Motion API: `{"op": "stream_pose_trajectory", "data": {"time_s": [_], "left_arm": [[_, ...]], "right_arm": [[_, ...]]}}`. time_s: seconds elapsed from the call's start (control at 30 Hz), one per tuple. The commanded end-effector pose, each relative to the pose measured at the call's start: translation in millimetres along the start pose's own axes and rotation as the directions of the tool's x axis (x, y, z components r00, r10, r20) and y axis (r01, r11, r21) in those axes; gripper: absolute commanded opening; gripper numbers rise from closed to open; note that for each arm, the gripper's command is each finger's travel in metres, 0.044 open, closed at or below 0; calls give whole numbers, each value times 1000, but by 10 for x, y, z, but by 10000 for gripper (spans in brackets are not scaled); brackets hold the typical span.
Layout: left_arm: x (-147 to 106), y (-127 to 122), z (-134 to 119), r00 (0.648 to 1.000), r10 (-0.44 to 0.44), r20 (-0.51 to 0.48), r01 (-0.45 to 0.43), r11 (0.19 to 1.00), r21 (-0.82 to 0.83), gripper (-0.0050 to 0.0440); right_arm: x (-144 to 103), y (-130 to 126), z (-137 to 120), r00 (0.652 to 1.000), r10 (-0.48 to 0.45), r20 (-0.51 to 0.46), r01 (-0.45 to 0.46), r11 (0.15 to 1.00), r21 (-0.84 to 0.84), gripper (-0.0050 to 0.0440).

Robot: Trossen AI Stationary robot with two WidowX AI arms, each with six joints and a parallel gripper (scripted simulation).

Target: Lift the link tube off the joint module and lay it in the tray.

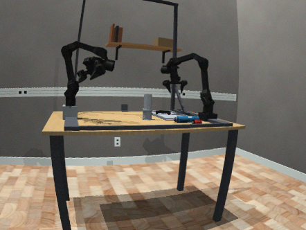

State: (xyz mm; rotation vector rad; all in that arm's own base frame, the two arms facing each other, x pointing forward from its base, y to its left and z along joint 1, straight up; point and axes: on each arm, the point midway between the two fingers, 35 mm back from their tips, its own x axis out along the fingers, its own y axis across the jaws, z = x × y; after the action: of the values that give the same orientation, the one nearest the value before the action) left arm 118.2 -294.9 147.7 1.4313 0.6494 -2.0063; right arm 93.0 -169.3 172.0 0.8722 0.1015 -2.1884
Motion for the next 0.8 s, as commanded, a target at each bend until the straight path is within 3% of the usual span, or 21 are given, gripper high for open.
{"op": "stream_pose_trajectory", "data": {"time_s": [0.0,0.6,0.77], "left_arm": [[-64,9,24,1000,22,6,-22,1000,7,440],[-64,9,24,1000,22,6,-22,1000,7,440],[-148,3,-160,998,64,4,-63,993,-102,440]], "right_arm": [[-20,16,18,1000,9,-6,-9,1000,13,440],[-20,16,18,1000,9,-6,-9,1000,13,440],[-104,69,-28,996,39,-75,-42,998,-40,440]]}}
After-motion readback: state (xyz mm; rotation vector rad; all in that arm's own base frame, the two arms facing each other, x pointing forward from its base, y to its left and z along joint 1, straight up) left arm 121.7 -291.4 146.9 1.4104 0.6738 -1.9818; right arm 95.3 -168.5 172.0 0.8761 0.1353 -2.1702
